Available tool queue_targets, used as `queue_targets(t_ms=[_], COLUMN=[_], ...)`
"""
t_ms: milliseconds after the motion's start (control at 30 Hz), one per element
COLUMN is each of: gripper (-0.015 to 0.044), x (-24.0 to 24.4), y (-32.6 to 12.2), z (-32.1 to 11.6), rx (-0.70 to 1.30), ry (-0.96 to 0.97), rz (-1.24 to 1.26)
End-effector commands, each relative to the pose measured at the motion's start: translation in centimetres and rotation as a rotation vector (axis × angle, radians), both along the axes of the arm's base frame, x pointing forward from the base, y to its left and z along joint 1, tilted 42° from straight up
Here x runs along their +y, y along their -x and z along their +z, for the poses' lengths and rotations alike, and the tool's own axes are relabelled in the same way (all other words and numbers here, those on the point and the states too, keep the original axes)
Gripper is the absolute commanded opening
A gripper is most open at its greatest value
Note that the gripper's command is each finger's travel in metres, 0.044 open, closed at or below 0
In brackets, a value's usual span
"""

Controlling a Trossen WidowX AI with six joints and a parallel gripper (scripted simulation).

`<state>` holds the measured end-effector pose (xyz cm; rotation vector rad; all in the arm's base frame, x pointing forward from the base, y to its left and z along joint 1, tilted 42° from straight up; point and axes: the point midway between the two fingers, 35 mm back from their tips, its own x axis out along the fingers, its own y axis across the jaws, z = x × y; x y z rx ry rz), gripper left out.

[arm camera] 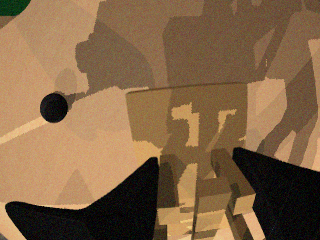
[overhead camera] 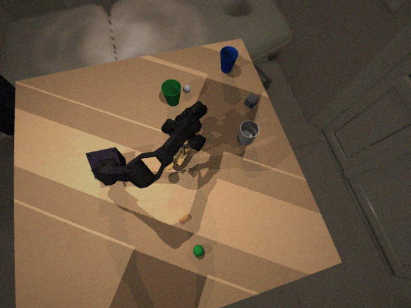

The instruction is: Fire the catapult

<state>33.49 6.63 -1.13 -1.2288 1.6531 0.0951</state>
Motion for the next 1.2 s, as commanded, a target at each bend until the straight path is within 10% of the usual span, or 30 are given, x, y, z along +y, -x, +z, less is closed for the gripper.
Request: queue_targets(t_ms=[0,1067,1167], gripper=[0.0000,0.0000,0.0079], x=[0.0,-2.8,-2.8], y=[-0.4,-0.7,-0.7], z=[-0.1,-3.1,-3.1], rx=[-0.017,-0.013,-0.013], ry=[-0.001,-0.002,-0.002], rz=[0.002,-0.010,-0.010])
